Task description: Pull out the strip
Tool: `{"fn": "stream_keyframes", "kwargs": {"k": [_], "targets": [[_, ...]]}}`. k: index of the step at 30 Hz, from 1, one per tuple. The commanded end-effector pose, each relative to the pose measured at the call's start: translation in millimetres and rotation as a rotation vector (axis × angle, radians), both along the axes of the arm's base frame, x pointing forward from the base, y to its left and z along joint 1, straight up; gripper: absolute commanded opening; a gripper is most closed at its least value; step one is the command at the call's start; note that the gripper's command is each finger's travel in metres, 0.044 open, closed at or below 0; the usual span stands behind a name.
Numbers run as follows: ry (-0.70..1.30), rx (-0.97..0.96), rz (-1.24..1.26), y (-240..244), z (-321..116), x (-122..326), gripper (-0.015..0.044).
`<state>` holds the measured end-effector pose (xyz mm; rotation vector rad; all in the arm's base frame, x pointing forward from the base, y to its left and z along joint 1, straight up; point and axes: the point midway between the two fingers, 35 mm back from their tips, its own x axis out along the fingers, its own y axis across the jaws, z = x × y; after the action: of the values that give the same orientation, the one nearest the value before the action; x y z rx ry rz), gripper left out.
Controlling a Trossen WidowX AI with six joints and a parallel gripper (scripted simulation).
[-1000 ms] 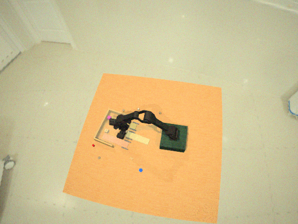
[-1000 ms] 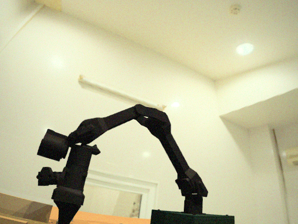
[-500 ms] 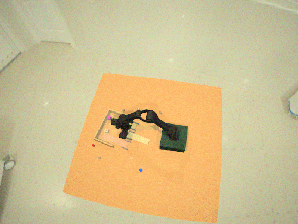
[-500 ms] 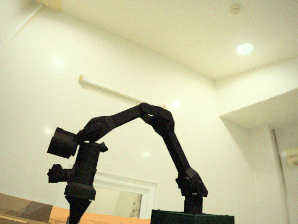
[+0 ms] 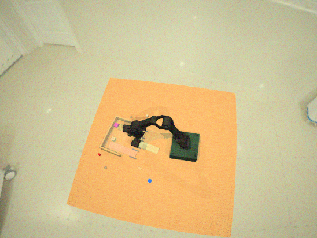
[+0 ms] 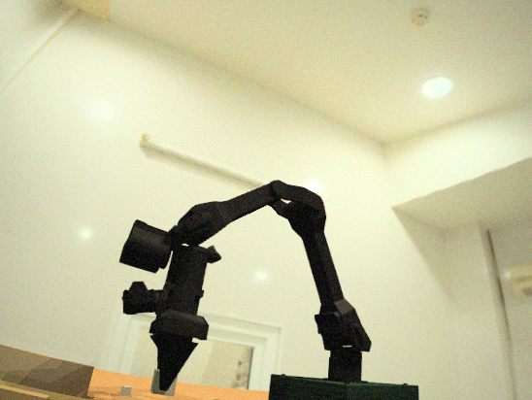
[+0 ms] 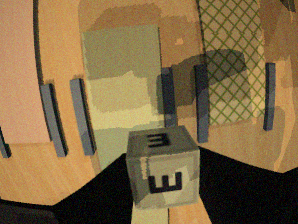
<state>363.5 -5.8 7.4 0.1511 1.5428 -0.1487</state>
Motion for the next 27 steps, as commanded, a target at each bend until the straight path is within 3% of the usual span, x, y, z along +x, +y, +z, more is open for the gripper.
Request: {"fn": "stream_keyframes", "kwargs": {"k": [1,14,27], "targets": [[-0.002,0.002,0.006,0.5,2.2,-12.7,0.0],[0.002,0.002,0.006,1.2,-0.5,-58.6,0.0],[0.002,0.002,0.006,1.1,35.6,-59.8,0.0]]}}
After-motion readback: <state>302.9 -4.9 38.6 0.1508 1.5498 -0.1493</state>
